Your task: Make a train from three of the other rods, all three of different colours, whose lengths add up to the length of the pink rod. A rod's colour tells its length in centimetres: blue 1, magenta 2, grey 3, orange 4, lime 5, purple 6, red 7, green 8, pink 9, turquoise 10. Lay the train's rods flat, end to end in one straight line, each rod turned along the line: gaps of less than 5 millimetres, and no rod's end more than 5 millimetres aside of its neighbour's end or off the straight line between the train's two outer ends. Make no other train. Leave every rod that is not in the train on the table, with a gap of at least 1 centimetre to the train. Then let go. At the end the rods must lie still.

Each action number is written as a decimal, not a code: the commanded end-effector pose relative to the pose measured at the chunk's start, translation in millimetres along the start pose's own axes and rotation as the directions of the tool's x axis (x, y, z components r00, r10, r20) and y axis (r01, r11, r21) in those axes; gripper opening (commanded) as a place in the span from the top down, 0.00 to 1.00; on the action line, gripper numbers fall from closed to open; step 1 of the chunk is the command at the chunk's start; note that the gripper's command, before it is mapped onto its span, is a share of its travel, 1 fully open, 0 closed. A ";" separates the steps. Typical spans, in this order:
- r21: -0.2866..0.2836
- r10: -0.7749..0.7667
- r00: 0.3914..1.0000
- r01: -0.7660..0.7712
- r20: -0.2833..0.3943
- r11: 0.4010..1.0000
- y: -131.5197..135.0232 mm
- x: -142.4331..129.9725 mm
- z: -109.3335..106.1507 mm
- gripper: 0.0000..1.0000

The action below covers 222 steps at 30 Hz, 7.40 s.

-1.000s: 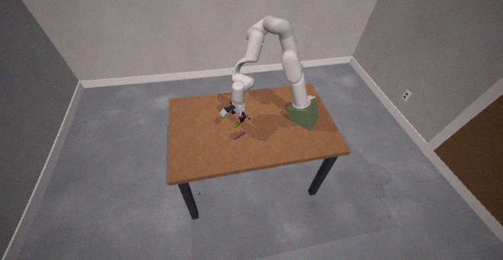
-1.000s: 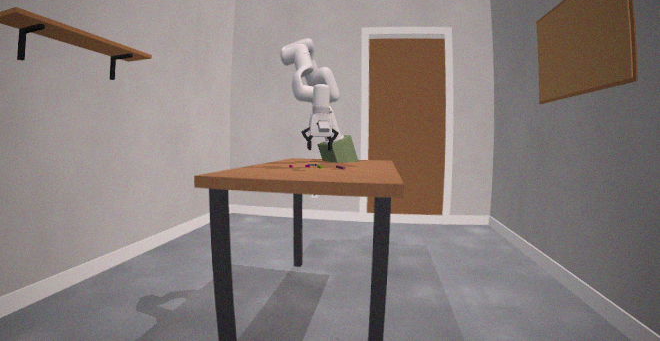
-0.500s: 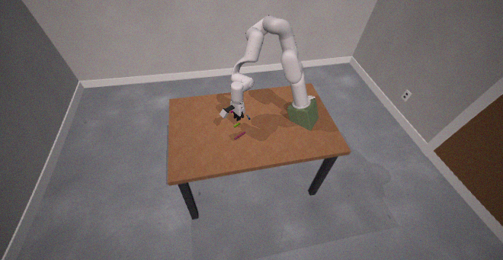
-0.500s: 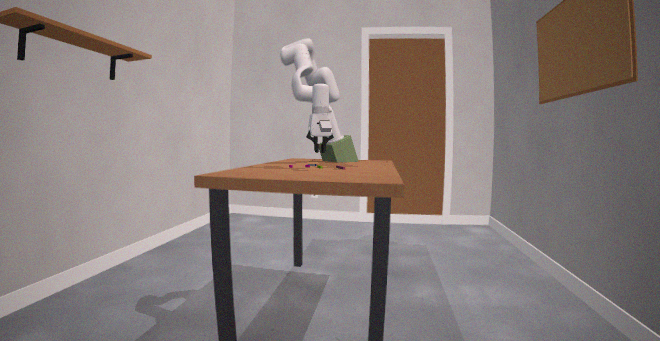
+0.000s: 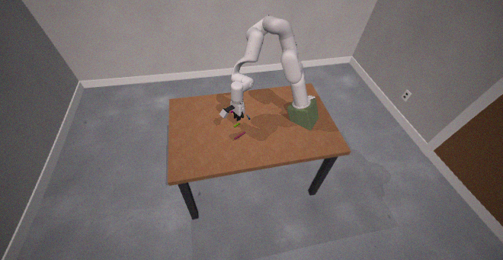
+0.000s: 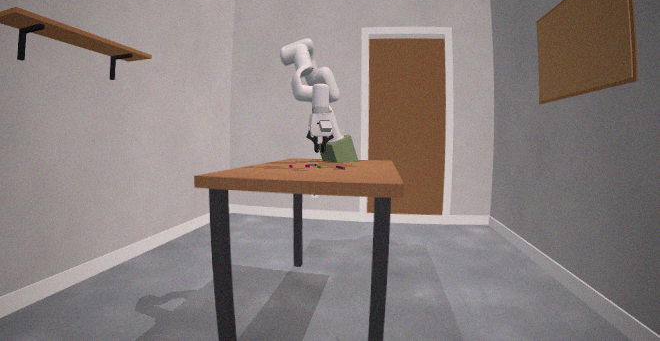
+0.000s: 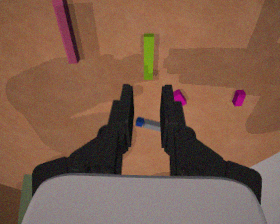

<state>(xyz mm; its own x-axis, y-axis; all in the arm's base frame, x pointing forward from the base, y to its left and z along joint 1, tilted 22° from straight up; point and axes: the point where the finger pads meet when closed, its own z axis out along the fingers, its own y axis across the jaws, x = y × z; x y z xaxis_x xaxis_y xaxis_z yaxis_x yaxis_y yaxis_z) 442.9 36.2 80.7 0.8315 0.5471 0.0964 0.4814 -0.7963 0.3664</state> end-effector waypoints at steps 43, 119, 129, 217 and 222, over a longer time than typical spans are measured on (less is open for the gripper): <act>-0.001 0.000 1.000 0.000 -0.003 1.000 0.6 2.4 30.5 0.76; -0.001 0.000 1.000 0.000 -0.003 1.000 1.0 4.4 53.1 0.76; -0.001 0.000 1.000 0.000 -0.003 1.000 1.0 4.6 53.1 0.76; -0.001 0.000 1.000 0.000 -0.003 1.000 1.0 4.6 67.2 0.76; -0.001 0.000 1.000 0.000 -0.003 1.000 1.0 4.6 67.2 0.76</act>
<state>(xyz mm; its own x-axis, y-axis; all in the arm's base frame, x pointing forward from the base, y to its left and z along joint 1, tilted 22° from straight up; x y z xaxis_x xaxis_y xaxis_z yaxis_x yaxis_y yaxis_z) 464.9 19.7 18.1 0.8316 0.5470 0.0964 0.4813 -0.7962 0.3666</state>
